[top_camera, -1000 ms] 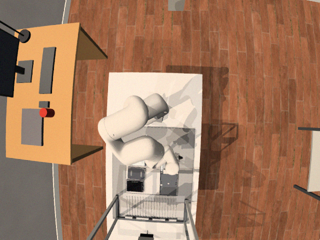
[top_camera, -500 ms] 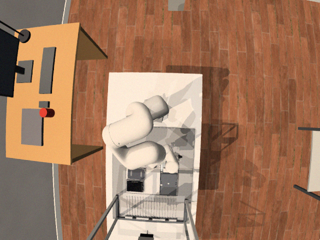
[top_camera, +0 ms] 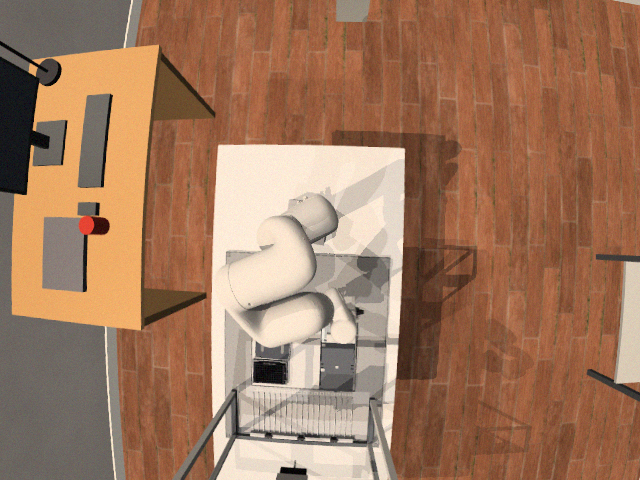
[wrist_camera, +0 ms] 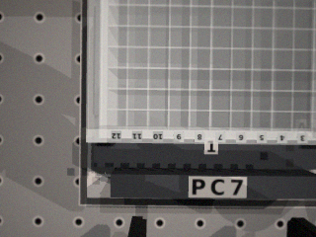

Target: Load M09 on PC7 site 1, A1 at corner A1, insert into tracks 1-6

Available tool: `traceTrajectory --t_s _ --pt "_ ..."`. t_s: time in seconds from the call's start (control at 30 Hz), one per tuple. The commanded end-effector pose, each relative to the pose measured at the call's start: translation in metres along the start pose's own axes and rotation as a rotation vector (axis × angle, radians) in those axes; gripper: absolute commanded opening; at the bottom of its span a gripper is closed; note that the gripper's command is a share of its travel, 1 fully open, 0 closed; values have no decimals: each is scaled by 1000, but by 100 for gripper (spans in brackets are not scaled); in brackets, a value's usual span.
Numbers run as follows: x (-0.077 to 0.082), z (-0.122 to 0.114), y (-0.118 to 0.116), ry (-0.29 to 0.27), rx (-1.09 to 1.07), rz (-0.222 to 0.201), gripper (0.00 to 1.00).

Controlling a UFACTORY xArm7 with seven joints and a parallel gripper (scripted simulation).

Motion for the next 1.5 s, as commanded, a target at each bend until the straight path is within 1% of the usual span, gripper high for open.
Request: traceTrajectory --t_s 0.0,0.3,1.47 --pt "-5 1 -1 4 0 2 82" --pt "-5 1 -1 4 0 2 82" --pt "-25 1 -1 4 0 2 82"
Point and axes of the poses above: the point where the finger pads meet when closed, its own x axis back along the fingers, its own y axis across the jaws, z = x × y, the point moved 7 cm from there along x, back along the fingers, and after that the axes turned 9 degrees about -x, right-handed, at the moved point
